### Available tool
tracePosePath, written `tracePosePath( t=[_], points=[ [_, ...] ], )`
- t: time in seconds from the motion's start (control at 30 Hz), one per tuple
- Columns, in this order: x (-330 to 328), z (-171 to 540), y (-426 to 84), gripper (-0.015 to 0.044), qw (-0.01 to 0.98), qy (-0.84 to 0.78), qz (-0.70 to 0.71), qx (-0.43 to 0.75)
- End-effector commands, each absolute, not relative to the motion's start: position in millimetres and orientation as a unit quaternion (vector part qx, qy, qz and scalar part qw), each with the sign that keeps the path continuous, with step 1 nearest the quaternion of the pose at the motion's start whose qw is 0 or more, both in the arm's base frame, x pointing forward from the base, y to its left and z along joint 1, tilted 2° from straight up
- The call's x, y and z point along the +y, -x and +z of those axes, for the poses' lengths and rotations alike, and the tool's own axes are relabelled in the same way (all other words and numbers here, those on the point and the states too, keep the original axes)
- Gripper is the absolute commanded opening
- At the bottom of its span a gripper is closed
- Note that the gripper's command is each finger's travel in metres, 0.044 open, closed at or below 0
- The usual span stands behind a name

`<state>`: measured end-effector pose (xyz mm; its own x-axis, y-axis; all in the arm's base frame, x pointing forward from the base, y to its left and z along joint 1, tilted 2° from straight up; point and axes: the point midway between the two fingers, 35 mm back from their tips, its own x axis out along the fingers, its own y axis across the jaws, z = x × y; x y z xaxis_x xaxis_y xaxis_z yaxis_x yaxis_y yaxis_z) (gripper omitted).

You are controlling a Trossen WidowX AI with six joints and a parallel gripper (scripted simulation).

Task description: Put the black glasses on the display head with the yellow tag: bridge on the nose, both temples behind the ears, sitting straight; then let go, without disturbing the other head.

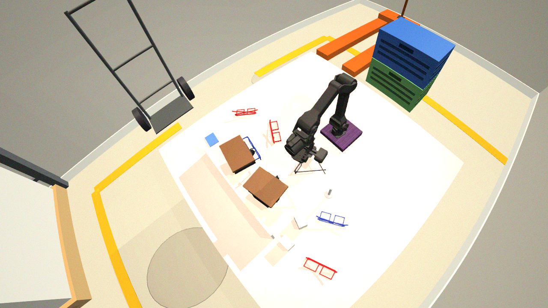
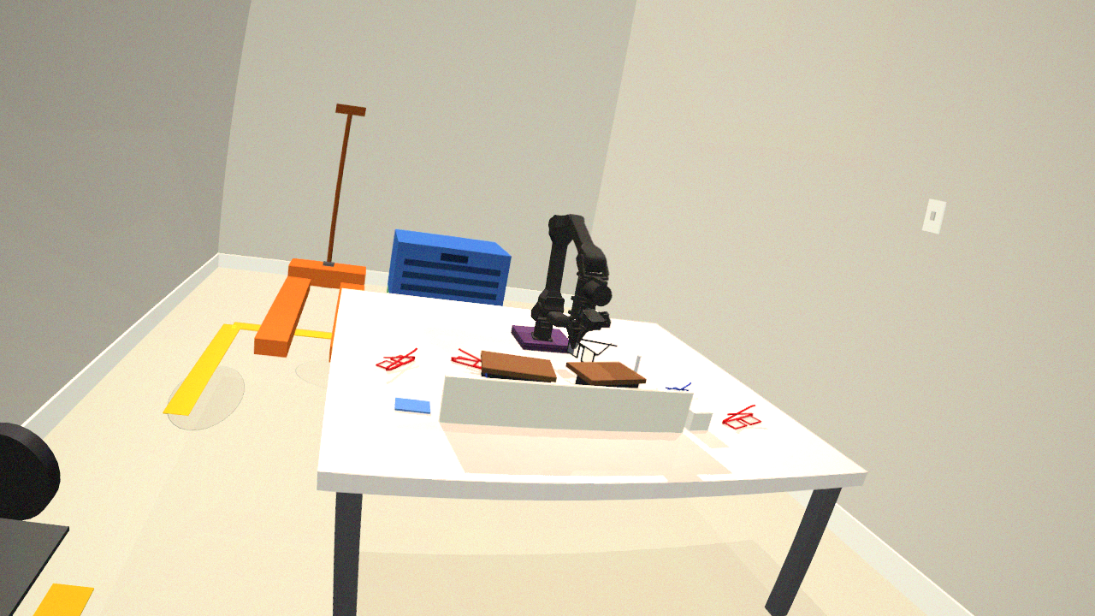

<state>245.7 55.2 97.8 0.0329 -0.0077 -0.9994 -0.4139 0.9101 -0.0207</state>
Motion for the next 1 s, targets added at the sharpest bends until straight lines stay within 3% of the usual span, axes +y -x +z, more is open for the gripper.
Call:
tracePosePath(
  t=[0.0, 0.4, 0.97],
  points=[
    [55.5, 125.3, -245.2, 0.0, 0.708, 0.154, 0.143, 0.674],
    [60.3, 138.4, -244.0, 0.0, 0.708, 0.154, 0.143, 0.674],
    [135.2, 138.2, -233.6, 0.0, 0.708, 0.151, 0.145, 0.675]
  ],
)
